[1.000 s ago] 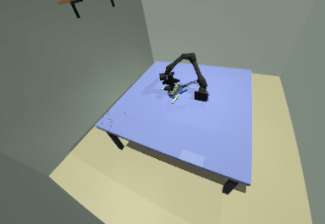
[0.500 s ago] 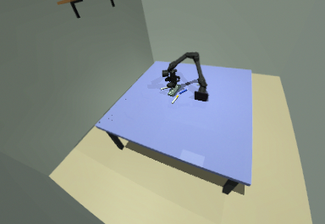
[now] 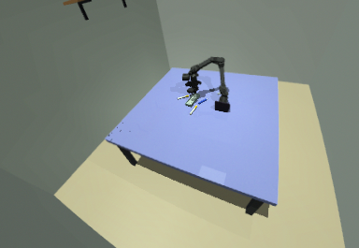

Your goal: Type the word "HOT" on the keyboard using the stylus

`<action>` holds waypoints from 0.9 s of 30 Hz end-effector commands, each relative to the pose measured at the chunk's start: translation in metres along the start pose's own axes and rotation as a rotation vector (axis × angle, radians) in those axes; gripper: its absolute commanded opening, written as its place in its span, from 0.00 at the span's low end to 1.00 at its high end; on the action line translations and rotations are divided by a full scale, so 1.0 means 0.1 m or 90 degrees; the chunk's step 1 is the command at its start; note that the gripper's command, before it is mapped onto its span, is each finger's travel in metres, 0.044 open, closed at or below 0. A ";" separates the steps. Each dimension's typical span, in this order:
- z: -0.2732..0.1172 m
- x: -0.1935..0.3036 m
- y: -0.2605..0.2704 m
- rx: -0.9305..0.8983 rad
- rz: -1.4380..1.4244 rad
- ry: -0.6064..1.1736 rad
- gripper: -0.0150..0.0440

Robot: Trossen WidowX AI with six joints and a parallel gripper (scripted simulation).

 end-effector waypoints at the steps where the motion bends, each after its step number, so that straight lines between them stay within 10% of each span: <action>1: 0.01 0.03 -0.03 0.005 -0.010 0.003 0.25; 27: 0.01 0.36 0.53 0.001 -0.011 0.003 0.25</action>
Point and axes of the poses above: the point midway between the two fingers, 35 mm back from their tips, its own z axis out along the fingers, its own y axis across the jaws, x = y × z, the point moved 2 cm from there along -z, back along the fingers, and after that the axes turned 6 degrees about z, right-handed, at the moved point
